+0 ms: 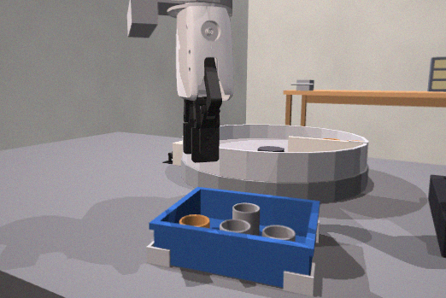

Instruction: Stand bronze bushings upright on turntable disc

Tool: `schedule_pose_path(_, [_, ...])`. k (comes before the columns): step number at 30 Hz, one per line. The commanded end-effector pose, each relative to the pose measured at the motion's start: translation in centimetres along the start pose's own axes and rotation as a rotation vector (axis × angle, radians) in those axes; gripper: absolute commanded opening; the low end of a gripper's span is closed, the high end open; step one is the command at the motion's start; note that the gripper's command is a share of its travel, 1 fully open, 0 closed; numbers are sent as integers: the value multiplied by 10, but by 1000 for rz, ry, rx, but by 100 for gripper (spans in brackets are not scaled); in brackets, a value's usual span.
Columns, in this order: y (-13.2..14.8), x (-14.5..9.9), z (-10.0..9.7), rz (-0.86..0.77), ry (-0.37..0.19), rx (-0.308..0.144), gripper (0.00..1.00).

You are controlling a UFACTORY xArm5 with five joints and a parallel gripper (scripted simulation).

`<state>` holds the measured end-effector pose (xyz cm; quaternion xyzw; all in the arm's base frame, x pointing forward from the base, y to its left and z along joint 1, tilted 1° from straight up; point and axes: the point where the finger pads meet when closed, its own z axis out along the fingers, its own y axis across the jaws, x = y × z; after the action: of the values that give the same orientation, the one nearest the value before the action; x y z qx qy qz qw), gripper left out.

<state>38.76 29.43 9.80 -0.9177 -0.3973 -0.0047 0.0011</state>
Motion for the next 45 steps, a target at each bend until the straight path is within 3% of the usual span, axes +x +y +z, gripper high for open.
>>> schedule_pose_path(1, [0, 1, -1, 0, 4, -1, 48])
schedule_pose_path(12, [0, 1, 4, 0, 4, -1, 48])
schedule_pose_path(30, [1, 2, 64, 0, 4, -1, 48])
schedule_pose_path(45, [1, 2, 68, 0, 4, -1, 48])
